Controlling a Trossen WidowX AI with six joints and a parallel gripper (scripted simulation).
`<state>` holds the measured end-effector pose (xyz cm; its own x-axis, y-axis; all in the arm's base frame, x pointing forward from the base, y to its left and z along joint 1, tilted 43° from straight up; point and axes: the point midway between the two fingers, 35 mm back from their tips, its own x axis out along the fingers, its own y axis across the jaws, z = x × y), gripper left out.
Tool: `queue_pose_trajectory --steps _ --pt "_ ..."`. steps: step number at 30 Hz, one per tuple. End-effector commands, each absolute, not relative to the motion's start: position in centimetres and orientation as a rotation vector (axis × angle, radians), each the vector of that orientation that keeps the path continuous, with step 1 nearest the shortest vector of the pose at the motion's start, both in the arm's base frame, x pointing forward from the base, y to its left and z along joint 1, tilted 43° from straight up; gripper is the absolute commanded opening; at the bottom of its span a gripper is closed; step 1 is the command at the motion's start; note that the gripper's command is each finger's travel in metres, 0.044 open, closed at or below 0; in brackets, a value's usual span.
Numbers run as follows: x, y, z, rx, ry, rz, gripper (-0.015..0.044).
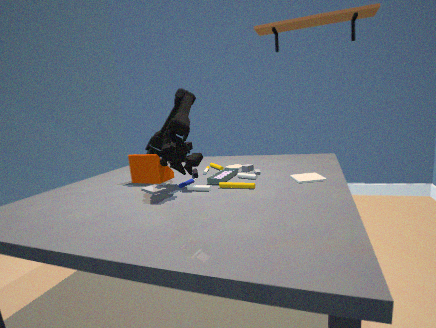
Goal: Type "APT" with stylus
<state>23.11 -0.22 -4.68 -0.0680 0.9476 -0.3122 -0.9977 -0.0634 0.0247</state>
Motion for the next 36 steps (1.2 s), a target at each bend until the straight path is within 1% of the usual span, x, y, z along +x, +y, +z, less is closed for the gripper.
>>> queue_pose_trajectory --steps 1,36 --pt "22.9 0.1 -4.9 -0.221 0.27 1.621 0.015" --pt "22.8 1.5 -6.5 -0.221 0.269 1.621 0.015"
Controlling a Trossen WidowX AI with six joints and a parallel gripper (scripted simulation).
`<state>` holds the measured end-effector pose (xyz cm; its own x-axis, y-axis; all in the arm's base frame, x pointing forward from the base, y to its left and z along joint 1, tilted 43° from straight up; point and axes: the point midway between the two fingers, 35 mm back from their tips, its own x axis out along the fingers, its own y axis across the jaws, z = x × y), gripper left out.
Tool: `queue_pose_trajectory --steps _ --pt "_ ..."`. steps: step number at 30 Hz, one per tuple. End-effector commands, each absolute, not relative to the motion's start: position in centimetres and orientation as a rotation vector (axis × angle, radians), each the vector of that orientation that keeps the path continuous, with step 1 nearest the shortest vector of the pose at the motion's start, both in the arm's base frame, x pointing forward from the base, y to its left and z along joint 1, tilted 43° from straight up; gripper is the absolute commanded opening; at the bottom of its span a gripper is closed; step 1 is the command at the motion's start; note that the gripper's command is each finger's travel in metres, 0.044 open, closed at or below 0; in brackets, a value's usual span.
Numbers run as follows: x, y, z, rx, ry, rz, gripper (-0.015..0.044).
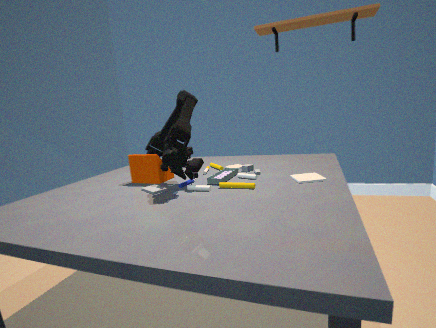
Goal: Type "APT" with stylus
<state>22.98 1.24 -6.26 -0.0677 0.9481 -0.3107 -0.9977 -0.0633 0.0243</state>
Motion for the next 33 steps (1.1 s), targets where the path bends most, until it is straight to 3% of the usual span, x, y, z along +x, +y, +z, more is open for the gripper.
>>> queue_pose_trajectory --steps 1,25,30,33 --pt "22.75 1.58 -6.57 -0.221 0.269 1.621 0.015" --pt "22.68 2.25 -7.29 -0.22 0.268 1.621 0.015" --pt "22.82 2.13 -7.19 -0.235 0.262 1.624 0.0019" --pt "22.82 2.13 -7.19 -0.235 0.262 1.624 0.0"
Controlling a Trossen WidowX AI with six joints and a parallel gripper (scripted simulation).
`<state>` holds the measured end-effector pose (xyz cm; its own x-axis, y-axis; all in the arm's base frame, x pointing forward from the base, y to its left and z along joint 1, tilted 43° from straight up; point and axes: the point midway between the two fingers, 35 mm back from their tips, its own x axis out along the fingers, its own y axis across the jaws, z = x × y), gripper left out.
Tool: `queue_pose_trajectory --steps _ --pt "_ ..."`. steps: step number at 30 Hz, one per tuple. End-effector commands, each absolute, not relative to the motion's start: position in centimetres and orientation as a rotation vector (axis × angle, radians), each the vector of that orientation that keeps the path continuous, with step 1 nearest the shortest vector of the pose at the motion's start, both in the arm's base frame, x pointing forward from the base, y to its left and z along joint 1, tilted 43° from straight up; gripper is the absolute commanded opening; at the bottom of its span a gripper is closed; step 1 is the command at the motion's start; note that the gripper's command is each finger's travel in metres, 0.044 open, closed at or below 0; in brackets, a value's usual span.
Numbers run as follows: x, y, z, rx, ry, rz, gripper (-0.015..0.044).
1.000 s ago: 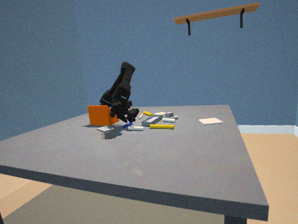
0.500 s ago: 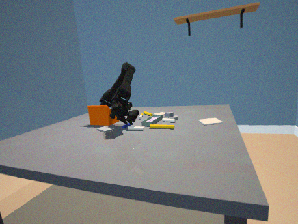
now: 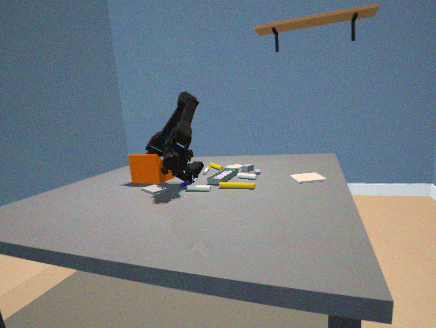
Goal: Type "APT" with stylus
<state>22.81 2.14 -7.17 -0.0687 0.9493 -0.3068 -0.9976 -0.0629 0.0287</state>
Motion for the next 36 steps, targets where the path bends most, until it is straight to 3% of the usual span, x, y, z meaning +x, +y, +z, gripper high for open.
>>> queue_pose_trajectory --steps 1,24,36 --pt "22.8 2.1 -7.2 -0.235 0.262 1.624 0.0" --pt "23.2 -0.9 -3.7 -0.228 0.282 1.631 0.0" --pt "24.6 0.5 -2.7 -0.351 0.495 1.812 0.0"
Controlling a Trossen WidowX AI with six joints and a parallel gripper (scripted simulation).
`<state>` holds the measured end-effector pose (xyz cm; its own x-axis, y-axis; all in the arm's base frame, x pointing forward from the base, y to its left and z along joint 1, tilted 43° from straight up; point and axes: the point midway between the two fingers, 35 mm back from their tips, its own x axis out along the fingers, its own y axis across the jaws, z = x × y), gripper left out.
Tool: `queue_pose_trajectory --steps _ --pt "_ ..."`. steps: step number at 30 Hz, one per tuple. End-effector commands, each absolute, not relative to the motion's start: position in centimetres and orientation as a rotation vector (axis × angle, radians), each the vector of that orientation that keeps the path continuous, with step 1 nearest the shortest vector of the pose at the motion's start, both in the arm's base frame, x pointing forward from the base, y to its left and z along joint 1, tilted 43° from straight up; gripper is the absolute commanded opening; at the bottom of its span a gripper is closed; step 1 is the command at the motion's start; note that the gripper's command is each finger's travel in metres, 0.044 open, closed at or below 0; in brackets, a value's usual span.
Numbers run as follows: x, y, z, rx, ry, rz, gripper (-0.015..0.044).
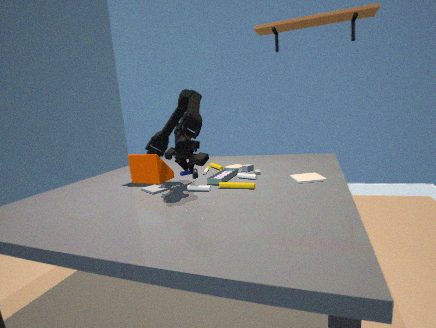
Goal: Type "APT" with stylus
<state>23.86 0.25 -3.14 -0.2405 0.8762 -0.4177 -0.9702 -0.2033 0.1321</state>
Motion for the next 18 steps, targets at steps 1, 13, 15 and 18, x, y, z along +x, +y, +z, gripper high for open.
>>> queue_pose_trajectory --steps 1,13,15,18 --pt "24.8 0.6 -2.6 -0.366 0.522 1.827 0.0" --pt "27.1 2.6 -0.7 -0.541 0.763 1.901 0.0" --pt "27.5 2.9 -0.3 -0.588 0.823 1.91 0.0" --pt "28.1 3.4 0.4 -0.664 0.911 1.911 0.0"
